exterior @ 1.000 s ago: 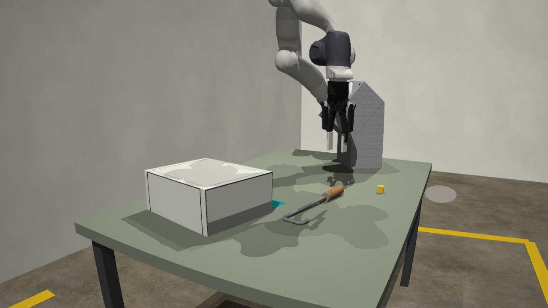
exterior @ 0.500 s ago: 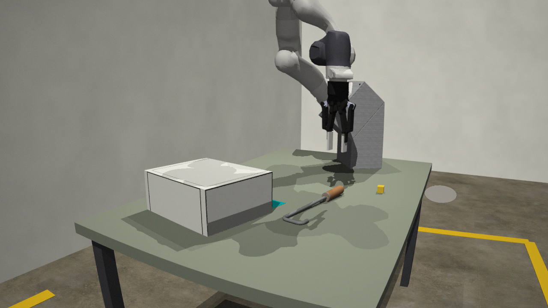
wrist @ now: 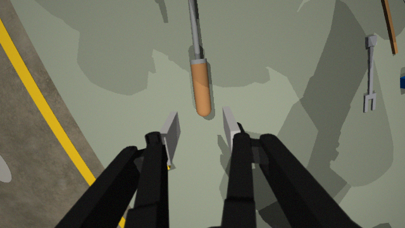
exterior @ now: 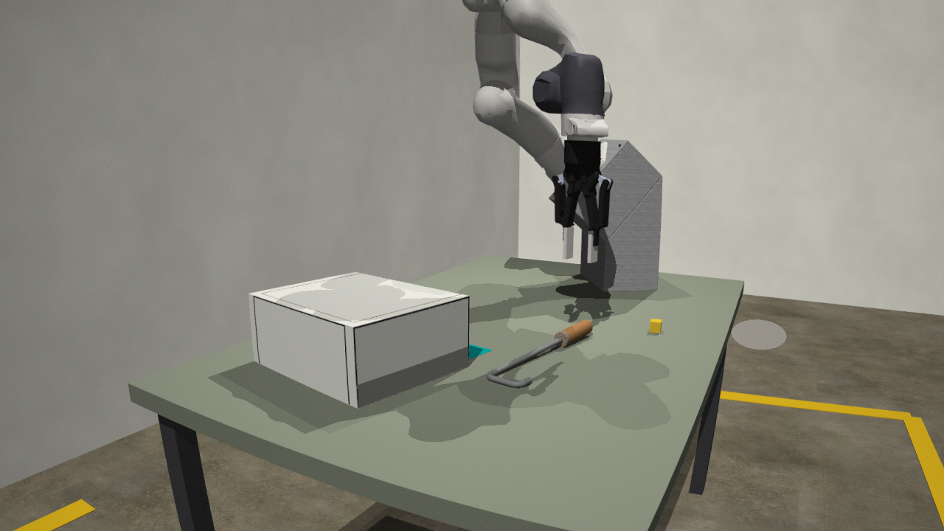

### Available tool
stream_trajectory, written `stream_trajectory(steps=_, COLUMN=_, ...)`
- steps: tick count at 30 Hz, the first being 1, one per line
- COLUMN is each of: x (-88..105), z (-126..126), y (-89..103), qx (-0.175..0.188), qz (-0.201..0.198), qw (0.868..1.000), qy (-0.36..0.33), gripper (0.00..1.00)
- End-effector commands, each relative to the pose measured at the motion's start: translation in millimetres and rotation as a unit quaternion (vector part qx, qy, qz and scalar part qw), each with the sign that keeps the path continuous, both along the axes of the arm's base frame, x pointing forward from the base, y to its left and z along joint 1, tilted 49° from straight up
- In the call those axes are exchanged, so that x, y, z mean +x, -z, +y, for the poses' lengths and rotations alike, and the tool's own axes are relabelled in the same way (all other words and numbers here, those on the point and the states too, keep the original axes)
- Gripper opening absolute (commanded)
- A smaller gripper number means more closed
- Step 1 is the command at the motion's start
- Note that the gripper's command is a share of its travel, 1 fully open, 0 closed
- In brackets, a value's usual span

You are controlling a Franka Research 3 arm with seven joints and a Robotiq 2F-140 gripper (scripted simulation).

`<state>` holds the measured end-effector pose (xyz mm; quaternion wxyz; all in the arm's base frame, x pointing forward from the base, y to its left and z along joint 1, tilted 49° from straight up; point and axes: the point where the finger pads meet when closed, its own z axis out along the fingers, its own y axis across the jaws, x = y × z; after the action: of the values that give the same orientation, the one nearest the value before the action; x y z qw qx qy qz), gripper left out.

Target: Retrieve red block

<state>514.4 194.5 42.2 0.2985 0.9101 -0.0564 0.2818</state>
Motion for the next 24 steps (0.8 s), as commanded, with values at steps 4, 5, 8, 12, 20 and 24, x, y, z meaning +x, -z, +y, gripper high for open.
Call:
stream_trajectory(steps=4, x=3.3, z=-2.5, y=3.8, qx=-0.002, qz=0.001, qw=1.0, qy=-0.003, gripper=0.34)
stream_trajectory(steps=5, x=4.1, z=-3.5, y=4.9, qx=-0.002, qz=0.001, qw=1.0, qy=-0.003, gripper=0.34)
stream_trajectory(steps=8, x=7.1, z=-7.1, y=9.1, qx=-0.002, qz=0.001, qw=1.0, qy=-0.003, gripper=0.34)
stream_trajectory(steps=12, x=12.5, z=-13.5, y=16.5, qx=-0.002, qz=0.001, qw=1.0, qy=-0.003, gripper=0.34)
stream_trajectory(steps=20, x=22.6, z=-25.6, y=30.4, qx=-0.002, qz=0.001, qw=1.0, qy=-0.003, gripper=0.34)
stream_trajectory(steps=24, x=30.0, z=-34.3, y=40.5, qx=-0.002, qz=0.001, qw=1.0, qy=-0.003, gripper=0.34)
